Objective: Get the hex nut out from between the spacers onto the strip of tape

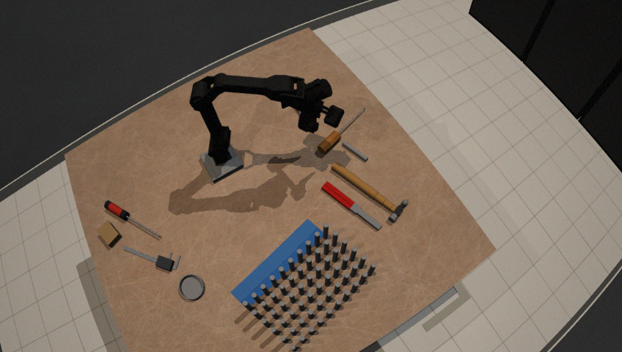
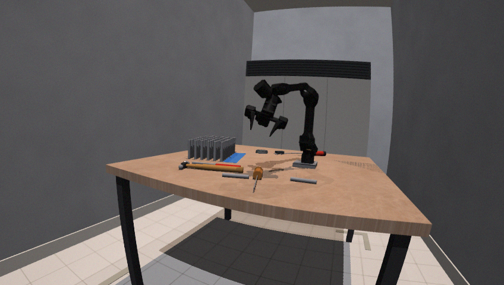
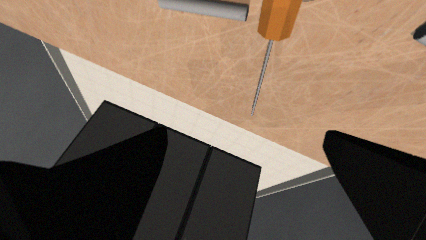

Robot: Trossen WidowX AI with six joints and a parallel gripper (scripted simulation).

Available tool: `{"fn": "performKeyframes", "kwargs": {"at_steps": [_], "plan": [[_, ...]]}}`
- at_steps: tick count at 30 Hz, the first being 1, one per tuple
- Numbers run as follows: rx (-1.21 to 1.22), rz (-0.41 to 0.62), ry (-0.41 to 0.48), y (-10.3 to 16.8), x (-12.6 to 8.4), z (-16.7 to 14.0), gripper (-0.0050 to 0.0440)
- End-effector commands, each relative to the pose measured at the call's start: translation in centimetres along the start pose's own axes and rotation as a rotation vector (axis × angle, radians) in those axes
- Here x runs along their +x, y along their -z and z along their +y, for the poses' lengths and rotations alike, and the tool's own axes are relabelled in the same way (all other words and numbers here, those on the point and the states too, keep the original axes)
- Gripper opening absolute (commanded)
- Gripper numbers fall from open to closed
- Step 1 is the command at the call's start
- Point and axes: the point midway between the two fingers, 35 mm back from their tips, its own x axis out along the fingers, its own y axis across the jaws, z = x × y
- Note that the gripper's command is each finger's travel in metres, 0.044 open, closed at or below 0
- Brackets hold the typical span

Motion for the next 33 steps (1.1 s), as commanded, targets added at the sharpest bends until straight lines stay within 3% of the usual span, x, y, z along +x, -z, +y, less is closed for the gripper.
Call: {"fn": "performKeyframes", "kwargs": {"at_steps": [1, 6, 14, 17, 21, 31, 33], "plan": [[-0.009, 0.018, -0.02, 0.7, -0.7, 0.4, 0.04], [-0.027, 0.004, -0.029, -0.1, -0.6, 0.7, 0.04], [-0.303, -0.153, -0.14, -9.2, -1.1, 6.4, 0.04], [-0.379, -0.172, -0.146, -10.1, -1.2, 6.9, 0.04], [-0.521, -0.289, -0.184, -15.3, -2.5, 9.3, 0.04], [-0.862, -0.556, -0.146, -26.0, -6.2, 11.6, 0.04], [-0.862, -0.556, -0.146, -26.0, -6.2, 11.6, 0.04]]}}
